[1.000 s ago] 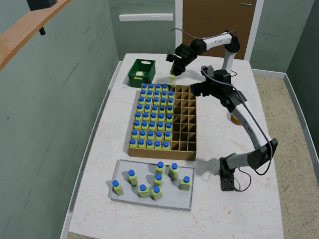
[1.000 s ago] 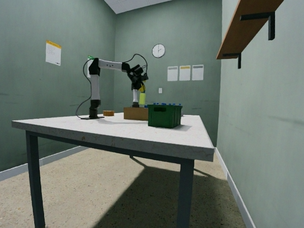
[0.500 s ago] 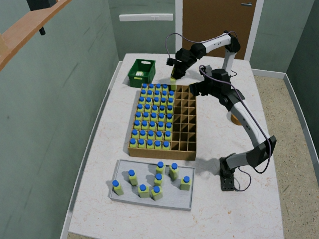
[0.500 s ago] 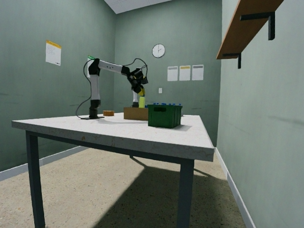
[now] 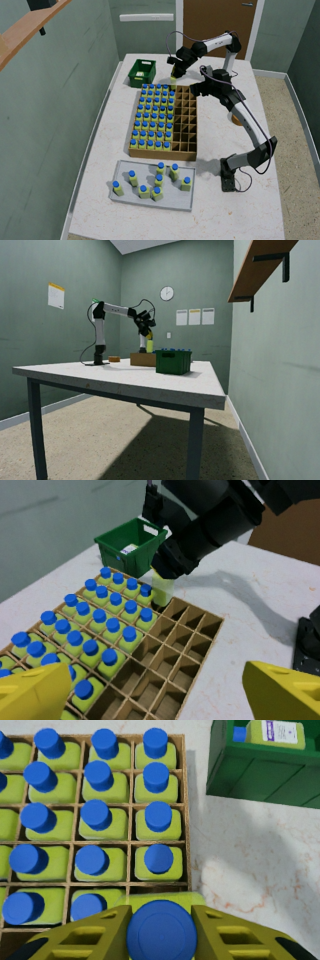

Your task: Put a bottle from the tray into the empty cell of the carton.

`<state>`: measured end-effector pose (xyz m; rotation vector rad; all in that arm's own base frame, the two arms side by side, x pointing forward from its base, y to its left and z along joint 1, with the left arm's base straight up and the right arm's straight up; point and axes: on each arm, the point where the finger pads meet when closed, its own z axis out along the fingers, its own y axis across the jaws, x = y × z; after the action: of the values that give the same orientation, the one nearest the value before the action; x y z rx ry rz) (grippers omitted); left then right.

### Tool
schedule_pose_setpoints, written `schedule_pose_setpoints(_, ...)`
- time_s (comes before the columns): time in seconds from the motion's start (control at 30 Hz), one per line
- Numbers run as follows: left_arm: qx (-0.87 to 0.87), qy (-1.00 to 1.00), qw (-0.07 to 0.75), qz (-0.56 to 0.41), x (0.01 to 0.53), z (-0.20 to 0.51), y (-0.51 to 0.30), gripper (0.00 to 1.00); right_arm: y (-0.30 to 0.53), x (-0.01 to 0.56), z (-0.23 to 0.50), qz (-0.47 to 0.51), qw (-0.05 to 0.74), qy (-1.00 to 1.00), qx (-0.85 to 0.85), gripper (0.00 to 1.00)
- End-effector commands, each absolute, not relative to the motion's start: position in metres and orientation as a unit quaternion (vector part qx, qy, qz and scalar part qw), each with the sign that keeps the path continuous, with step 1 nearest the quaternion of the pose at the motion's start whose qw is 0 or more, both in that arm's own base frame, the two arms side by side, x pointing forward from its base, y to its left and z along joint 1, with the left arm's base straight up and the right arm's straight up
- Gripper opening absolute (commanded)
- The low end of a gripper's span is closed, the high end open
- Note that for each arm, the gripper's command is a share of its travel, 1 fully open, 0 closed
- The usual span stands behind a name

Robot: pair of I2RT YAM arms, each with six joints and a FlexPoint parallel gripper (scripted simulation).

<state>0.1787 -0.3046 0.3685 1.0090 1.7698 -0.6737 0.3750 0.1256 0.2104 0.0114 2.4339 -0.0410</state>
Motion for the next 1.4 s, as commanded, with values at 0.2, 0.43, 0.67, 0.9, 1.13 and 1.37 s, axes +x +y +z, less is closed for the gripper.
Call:
schedule_pose_setpoints(0.2,0.417,0.707,0.493,-0.289,0.174,0.389,-0.308,0.87,0.126,0.386,0.224,-0.002,0.402,0.915,0.013,0.16)
schedule_pose_setpoints(0.43,0.417,0.707,0.493,-0.289,0.174,0.389,-0.308,0.87,0.128,0.387,0.228,0.001,0.407,0.913,0.014,0.16)
schedule_pose_setpoints(0.67,0.417,0.707,0.493,-0.289,0.174,0.389,-0.308,0.87,0.128,0.387,0.228,0.002,0.407,0.913,0.014,0.16)
schedule_pose_setpoints(0.9,0.417,0.707,0.493,-0.289,0.174,0.389,-0.308,0.87,0.13,0.389,0.227,-0.002,0.393,0.92,0.009,0.16)
schedule_pose_setpoints(1.13,0.417,0.707,0.493,-0.289,0.174,0.389,-0.308,0.87,0.127,0.388,0.224,-0.006,0.388,0.922,0.012,0.16)
schedule_pose_setpoints(1.37,0.417,0.707,0.493,-0.289,0.174,0.389,-0.308,0.87,0.126,0.385,0.218,-0.001,0.4,0.916,0.015,0.16)
